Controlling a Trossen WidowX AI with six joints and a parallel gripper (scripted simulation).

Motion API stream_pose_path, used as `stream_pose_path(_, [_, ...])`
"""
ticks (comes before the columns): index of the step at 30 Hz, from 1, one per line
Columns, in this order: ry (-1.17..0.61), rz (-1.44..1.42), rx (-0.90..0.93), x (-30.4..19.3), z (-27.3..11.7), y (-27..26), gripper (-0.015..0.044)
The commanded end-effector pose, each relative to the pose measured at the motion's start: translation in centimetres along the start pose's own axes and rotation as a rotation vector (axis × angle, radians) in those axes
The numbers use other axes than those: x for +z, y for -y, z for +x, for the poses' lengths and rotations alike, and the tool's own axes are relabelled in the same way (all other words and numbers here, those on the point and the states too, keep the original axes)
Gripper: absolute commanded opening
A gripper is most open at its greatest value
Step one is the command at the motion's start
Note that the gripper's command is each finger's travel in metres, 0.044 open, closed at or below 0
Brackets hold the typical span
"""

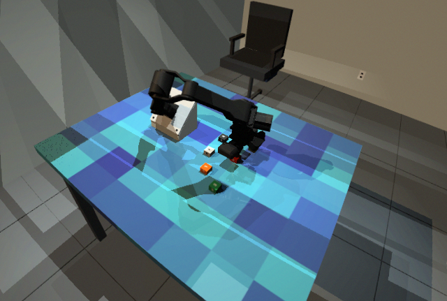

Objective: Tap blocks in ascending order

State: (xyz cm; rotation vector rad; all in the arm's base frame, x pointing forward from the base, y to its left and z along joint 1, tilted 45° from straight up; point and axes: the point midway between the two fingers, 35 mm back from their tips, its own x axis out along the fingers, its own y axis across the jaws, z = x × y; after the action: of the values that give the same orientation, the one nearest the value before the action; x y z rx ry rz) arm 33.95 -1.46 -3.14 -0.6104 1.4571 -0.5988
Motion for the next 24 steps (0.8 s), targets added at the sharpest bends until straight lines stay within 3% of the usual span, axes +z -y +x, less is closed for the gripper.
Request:
stream_pose_path(1, [0.000,-0.004,-0.004,0.0,0.3,0.0,0.0020])
stream_pose_path(5, [0.000,-0.004,-0.003,0.0,-2.4,0.0,0.0020])
stream_pose_path(10, [0.000,-0.006,-0.002,0.0,-3.0,0.0,0.0020])
stream_pose_path(16, [-0.001,-0.006,0.000,0.0,-10.6,-0.1,0.0020])
stream_pose_path(20, [-0.001,-0.005,0.000,-0.1,-10.8,0.1,0.0020])
stream_pose_path(24, [-0.001,-0.007,0.002,-1.2,-11.0,4.7,0.0020])
